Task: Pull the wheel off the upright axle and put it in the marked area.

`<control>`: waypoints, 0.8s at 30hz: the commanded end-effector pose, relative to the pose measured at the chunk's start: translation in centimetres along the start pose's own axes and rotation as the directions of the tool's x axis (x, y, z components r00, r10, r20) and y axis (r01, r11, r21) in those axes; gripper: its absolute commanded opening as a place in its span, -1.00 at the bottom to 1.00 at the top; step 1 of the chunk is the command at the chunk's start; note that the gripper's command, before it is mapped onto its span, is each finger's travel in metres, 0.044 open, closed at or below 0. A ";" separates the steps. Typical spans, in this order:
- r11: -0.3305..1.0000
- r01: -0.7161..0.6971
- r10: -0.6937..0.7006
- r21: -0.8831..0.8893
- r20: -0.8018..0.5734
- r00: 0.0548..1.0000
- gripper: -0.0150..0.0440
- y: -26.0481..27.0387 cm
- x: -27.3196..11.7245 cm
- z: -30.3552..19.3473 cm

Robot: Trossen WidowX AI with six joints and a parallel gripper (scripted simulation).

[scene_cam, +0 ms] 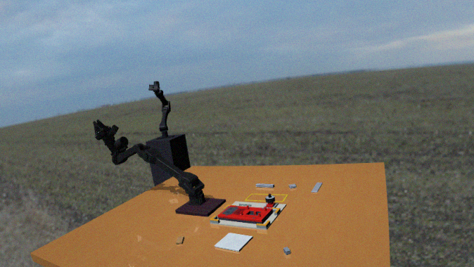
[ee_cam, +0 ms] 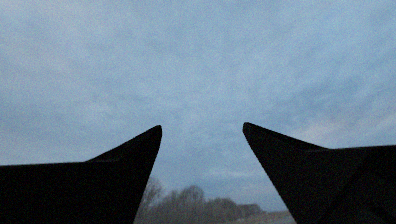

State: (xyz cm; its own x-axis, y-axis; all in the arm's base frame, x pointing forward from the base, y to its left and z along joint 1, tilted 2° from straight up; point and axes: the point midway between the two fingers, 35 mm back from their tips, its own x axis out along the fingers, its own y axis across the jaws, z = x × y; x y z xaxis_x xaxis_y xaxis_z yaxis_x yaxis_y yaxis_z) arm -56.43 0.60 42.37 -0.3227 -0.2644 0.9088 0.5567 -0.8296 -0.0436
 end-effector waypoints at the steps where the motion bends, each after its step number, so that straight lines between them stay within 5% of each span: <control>1: 1.000 0.002 -0.002 -0.001 -0.001 1.000 0.78 -0.1 0.0 0.0; 4: 1.000 0.026 -0.026 -0.016 -0.009 1.000 0.53 -1.1 0.0 0.6; 24: 0.943 0.227 -0.253 -0.243 -0.080 0.964 0.53 -13.7 -3.1 11.0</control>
State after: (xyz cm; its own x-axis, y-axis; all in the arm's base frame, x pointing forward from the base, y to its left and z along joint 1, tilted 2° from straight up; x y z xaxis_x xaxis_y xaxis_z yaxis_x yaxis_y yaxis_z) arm -55.60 16.10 44.09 -0.5012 -0.1065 0.8587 0.3147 -0.9469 0.0663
